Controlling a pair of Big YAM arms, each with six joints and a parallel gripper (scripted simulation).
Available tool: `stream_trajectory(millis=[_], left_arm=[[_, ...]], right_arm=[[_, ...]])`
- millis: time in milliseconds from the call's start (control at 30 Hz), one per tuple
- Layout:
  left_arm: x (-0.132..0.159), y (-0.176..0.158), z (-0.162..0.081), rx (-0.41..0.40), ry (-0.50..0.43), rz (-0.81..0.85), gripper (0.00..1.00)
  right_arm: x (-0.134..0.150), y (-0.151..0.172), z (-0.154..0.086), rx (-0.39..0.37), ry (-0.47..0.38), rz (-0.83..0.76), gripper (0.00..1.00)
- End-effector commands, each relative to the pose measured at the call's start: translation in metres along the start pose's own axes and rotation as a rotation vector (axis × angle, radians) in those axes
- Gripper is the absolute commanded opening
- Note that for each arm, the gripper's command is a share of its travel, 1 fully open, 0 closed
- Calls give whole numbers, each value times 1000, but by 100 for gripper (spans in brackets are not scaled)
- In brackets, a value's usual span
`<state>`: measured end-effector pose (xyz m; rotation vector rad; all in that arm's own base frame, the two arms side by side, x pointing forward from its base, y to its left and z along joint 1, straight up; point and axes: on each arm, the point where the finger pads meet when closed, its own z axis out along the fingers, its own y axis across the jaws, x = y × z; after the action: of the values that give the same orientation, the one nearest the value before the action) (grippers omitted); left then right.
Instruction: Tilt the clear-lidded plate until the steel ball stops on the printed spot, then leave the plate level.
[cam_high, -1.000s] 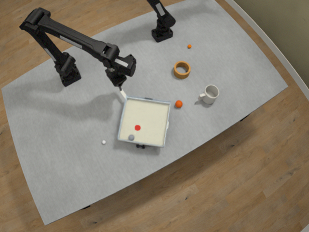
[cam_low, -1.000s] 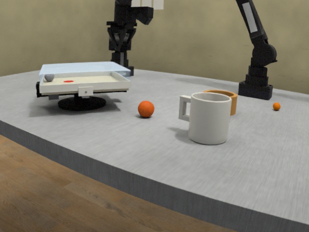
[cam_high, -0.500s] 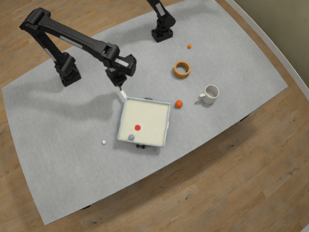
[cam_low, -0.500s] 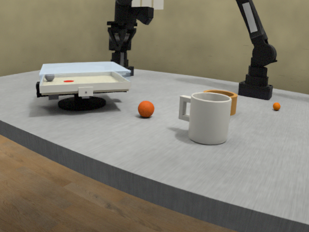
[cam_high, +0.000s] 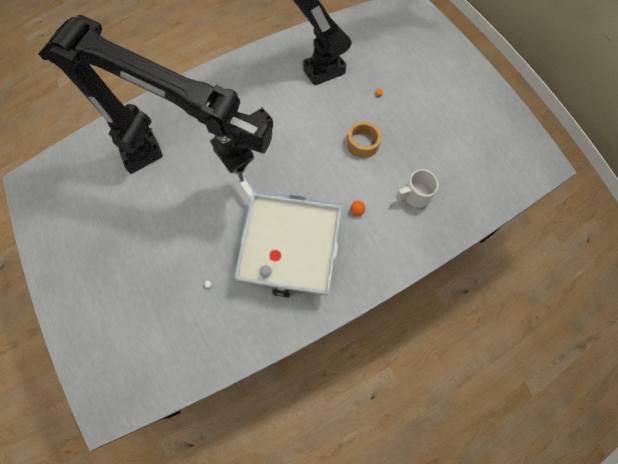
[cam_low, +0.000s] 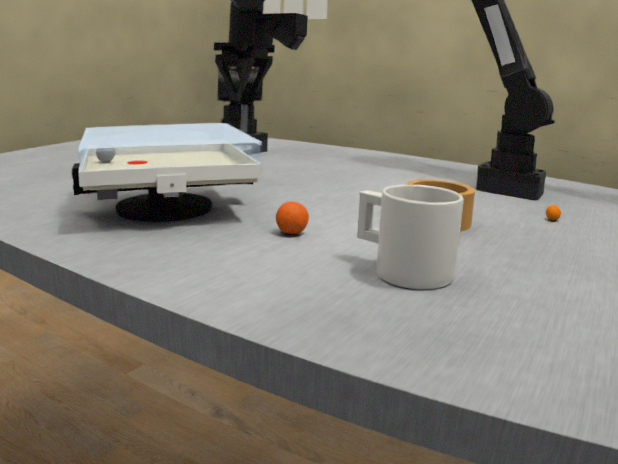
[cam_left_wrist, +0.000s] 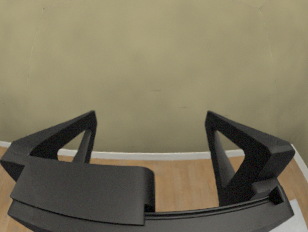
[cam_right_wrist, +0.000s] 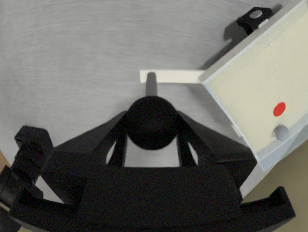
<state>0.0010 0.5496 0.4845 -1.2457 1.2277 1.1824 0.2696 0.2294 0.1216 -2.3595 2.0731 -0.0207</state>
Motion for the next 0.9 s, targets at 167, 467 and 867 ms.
stream_trajectory(millis=[167, 467, 867], left_arm=[[-16, 7, -5, -9, -39, 13, 100], [-16, 7, -5, -9, -39, 13, 100], [-16, 7, -5, -9, -39, 13, 100]], right_arm=[[9, -3, -1, -3, -11, -1, 0], [9, -5, 0, 12, -20, -1, 0], [9, -3, 7, 1, -13, -1, 0]])
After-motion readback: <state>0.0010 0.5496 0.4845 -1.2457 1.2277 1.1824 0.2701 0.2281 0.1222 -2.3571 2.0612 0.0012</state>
